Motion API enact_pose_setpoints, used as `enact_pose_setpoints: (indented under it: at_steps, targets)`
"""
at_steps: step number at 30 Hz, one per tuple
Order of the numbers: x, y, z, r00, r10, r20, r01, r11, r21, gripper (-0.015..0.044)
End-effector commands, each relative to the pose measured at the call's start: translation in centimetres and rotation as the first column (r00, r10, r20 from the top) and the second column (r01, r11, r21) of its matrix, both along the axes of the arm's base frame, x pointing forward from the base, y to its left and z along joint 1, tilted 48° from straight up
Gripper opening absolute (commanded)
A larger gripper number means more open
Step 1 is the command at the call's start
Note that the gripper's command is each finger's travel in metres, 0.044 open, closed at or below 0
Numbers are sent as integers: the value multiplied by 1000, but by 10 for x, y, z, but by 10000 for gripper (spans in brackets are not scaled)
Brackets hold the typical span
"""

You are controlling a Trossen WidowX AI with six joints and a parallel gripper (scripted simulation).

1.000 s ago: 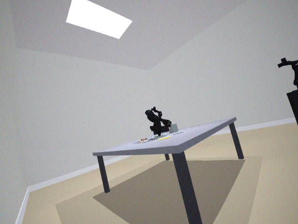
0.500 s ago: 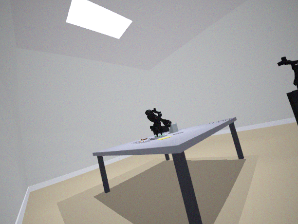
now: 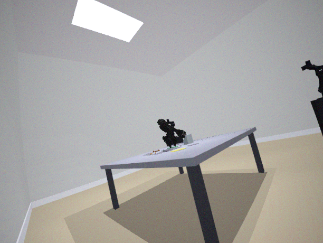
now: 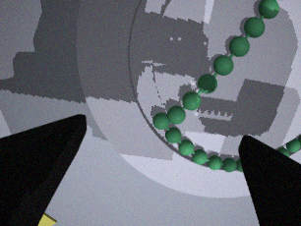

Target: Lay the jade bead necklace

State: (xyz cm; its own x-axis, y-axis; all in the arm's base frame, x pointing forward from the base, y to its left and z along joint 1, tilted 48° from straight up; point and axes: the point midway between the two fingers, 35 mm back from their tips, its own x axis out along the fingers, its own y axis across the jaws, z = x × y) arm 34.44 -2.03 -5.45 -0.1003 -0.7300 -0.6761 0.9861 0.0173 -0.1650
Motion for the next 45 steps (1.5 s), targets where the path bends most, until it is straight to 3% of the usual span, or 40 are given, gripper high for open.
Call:
enact_pose_setpoints:
  at_steps: [1, 5, 8, 13, 15, 21, 30, 45]
  targets:
    - [0, 1, 1, 1000, -1, 4, 1, 1000, 1, 440]
    - [0, 3, 4, 969, 171, -177, -166, 985, 42, 335]
    - [1, 5, 7, 851, 369, -373, -347, 929, 129, 256]
    - [1, 8, 14, 491, 631, -601, -555, 758, 343, 125]
    - [0, 10, 16, 306, 699, -647, -595, 671, 443, 120]
    - [0, 14, 24, -265, 744, -613, -557, 400, 728, 120]
    - [0, 17, 30, -713, 589, -381, -337, 189, 922, 120]
    - [0, 17, 30, -744, 567, -353, -310, 174, 935, 120]
